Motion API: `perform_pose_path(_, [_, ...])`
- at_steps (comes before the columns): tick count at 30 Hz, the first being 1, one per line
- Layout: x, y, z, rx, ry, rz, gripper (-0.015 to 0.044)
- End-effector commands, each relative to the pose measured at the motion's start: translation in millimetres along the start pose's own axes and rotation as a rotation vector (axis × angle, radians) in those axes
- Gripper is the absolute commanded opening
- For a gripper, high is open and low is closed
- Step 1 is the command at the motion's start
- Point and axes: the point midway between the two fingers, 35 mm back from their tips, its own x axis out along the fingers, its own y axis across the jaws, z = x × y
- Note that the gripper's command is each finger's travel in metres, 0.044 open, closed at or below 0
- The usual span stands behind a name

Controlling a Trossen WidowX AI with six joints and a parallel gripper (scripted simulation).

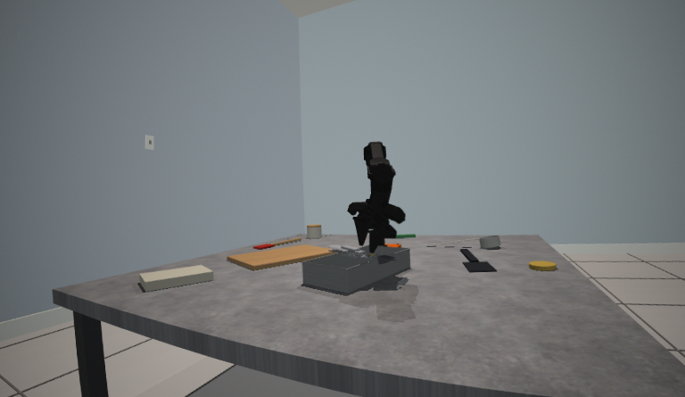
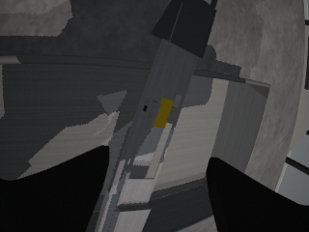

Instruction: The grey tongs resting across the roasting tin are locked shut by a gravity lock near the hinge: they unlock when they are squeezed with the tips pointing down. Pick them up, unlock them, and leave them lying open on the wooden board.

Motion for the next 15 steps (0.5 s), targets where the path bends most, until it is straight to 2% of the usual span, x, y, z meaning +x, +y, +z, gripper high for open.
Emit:
perform_pose_path(1, [10.4, 3.8, -0.8, -0.009, 0.003, 0.013, 0.026])
perform_pose_path(15, [33.1, 4.7, -1.6, -0.009, 0.004, 0.012, 0.026])
